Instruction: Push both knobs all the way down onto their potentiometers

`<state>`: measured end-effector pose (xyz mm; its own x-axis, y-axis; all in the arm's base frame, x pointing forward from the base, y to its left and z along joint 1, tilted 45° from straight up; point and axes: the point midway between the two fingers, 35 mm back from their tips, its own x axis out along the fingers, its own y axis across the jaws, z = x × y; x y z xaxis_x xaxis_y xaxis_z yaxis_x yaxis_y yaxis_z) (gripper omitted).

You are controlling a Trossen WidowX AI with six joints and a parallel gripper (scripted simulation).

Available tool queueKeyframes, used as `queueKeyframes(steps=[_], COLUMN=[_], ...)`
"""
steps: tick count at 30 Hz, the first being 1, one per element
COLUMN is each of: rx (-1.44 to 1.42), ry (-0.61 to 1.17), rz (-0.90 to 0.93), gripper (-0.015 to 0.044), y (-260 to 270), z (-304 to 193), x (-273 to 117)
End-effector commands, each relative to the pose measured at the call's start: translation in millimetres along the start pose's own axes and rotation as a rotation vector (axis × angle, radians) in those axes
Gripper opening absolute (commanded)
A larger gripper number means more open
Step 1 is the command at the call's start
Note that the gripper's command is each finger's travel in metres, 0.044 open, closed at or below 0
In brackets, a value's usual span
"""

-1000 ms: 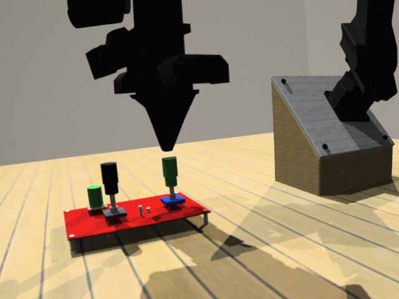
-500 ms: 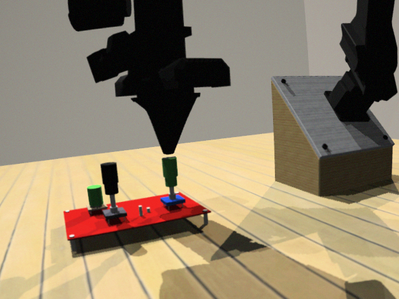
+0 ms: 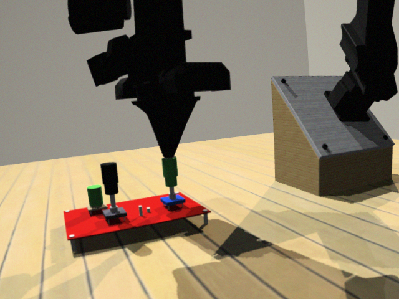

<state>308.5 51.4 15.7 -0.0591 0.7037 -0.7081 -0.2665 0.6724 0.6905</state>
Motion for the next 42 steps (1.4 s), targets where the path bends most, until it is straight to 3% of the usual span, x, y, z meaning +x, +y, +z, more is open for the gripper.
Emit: queueKeyframes(steps=[1,42], rx=[0.005,0.005], ry=[-0.002,-0.002], rz=[0.004,0.005], gripper=[0.0000,0.0000], y=[0.5,0.5], z=[-0.3,-0.3], x=[1.7,7.1])
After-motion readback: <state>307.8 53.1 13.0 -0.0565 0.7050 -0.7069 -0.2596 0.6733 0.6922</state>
